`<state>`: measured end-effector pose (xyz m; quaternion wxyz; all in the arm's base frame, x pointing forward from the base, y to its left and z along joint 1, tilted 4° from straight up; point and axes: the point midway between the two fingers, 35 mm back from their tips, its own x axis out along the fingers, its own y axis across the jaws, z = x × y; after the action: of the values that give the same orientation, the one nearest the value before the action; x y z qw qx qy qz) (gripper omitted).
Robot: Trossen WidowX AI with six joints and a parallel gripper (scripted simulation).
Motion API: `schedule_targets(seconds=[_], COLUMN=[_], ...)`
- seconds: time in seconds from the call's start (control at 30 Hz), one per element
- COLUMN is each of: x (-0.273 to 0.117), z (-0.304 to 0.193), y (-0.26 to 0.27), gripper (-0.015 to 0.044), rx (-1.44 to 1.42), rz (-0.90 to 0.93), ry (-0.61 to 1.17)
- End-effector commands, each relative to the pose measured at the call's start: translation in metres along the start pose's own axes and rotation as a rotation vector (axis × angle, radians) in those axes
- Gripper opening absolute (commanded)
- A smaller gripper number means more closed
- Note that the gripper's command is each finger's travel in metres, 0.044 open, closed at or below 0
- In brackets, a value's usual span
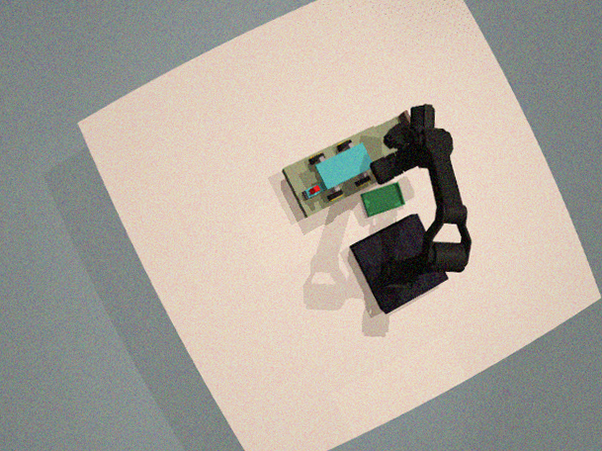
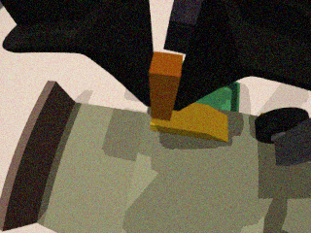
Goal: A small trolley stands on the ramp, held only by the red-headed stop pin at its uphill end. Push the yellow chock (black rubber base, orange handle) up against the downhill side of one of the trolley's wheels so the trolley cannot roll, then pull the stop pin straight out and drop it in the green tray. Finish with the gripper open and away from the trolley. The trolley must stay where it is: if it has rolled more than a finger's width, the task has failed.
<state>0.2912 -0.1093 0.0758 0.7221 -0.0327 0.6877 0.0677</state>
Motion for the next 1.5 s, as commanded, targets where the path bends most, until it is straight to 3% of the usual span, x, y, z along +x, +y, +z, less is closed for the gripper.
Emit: schedule_targets(seconds=[0.0, 1.4, 1.47], x=[0.001, 0.003, 0.003], z=[0.0, 0.004, 0.004], y=[0.004, 0.033, 0.033], gripper=[0.0, 0.0, 0.0053], rx=[0.004, 0.001, 0.001], rz=[0.005, 0.004, 0.004], ry=[0.001, 0.006, 0.006])
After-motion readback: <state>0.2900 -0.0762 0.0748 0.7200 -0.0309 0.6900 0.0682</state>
